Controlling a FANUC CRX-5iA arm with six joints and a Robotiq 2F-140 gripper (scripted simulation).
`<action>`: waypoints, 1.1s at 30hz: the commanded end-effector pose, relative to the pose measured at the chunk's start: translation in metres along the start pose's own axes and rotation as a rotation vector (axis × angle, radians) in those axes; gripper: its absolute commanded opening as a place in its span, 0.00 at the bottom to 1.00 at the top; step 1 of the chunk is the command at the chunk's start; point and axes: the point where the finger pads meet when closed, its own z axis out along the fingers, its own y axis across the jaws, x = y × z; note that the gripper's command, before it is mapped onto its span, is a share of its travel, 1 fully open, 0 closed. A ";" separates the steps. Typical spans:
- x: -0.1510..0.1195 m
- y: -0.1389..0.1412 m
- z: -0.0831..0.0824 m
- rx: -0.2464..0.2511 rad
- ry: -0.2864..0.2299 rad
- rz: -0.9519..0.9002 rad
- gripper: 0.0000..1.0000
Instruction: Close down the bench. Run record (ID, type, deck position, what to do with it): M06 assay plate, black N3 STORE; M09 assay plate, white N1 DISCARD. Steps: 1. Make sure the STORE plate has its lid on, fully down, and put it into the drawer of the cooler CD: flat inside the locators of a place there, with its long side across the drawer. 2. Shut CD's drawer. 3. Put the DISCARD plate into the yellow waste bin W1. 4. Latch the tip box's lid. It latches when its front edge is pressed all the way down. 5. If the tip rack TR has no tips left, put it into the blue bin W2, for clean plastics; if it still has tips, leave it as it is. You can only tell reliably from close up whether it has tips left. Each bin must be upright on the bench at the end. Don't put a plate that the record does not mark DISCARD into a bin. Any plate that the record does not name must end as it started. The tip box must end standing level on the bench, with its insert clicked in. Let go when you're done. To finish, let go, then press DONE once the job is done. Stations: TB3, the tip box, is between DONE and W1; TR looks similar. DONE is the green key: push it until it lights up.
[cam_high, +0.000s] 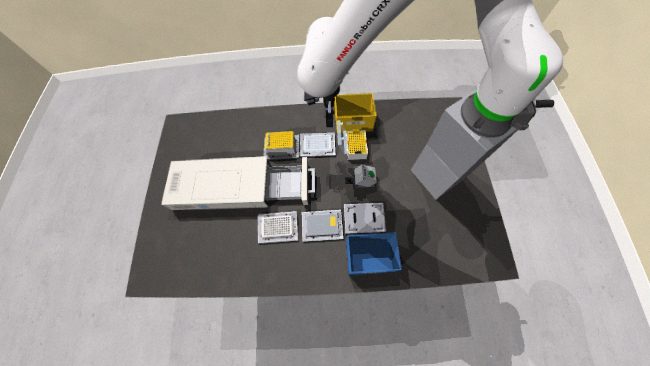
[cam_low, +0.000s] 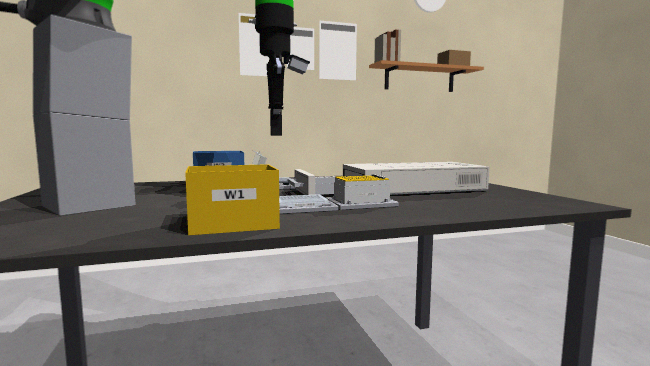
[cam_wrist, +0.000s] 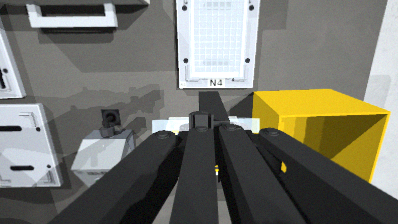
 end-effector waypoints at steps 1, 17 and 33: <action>0.001 0.000 -0.001 -0.001 0.002 0.000 0.10; 0.001 0.000 0.023 0.000 0.002 0.000 0.10; 0.001 0.000 0.046 0.000 0.002 0.000 0.10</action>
